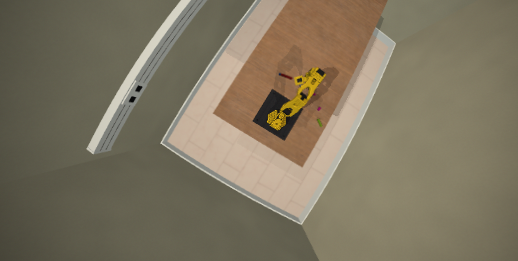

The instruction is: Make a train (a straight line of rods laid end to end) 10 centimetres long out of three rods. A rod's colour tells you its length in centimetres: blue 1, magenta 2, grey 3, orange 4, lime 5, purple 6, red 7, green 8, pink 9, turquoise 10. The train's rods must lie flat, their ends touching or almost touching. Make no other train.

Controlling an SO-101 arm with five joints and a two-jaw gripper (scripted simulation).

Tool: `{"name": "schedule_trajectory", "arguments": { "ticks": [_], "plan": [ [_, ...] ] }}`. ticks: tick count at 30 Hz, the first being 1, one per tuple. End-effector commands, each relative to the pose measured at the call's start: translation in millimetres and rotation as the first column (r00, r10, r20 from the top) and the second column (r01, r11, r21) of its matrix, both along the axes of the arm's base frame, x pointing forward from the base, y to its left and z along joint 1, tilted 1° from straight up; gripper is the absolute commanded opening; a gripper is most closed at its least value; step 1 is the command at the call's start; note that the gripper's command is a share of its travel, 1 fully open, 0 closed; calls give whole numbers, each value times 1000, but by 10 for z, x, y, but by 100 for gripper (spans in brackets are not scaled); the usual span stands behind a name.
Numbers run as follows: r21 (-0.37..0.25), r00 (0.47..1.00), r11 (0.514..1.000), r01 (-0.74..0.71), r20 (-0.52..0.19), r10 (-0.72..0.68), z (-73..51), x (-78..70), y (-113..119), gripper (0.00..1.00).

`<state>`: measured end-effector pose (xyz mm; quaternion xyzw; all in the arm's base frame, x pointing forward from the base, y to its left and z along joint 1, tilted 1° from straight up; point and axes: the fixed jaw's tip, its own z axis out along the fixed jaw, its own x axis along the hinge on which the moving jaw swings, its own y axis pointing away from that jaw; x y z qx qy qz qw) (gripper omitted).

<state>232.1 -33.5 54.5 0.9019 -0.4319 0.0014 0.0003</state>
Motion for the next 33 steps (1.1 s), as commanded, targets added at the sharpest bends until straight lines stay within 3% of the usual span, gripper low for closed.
{"name": "schedule_trajectory", "arguments": {
  "ticks": [1,8,17,19,33],
  "plan": [
    [6,997,997,-81,-17,81,-17,-4,-153,18],
    [8,975,975,-223,-14,223,-20,-52,-463,18],
    [9,908,908,-420,-8,420,-24,-189,-893,18],
    [9,908,908,-420,-8,420,-24,-189,-893,18],
    [6,772,772,-636,-3,636,-30,-460,-1376,18]
  ]
}}
